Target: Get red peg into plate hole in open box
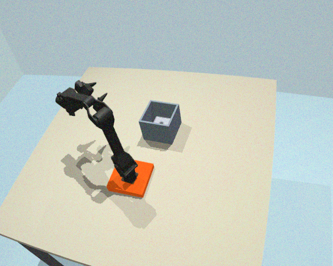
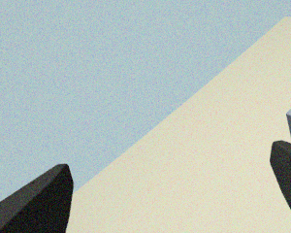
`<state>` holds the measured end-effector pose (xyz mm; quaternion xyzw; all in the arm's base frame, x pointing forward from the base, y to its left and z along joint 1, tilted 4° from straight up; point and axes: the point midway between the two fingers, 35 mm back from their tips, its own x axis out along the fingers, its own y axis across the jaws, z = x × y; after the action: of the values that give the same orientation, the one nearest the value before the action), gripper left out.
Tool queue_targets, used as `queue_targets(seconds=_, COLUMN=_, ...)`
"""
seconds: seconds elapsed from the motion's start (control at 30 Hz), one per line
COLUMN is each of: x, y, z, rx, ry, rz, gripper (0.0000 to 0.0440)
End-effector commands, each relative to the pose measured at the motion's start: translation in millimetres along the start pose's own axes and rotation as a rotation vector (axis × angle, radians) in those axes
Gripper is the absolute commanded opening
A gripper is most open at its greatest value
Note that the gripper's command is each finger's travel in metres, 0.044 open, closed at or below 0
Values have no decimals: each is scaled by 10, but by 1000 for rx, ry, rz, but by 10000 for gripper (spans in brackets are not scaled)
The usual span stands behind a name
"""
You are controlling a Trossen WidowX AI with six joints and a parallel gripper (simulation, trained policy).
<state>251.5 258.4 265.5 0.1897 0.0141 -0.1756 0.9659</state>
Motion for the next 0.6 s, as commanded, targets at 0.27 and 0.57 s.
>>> queue_targets(seconds=0.27, x=267, y=-448, z=-117, rx=-23, ry=239, rz=-199, gripper=440)
queue_targets(seconds=0.57, x=382, y=-958, z=-196, rx=-6, ry=481, rz=-397, gripper=440)
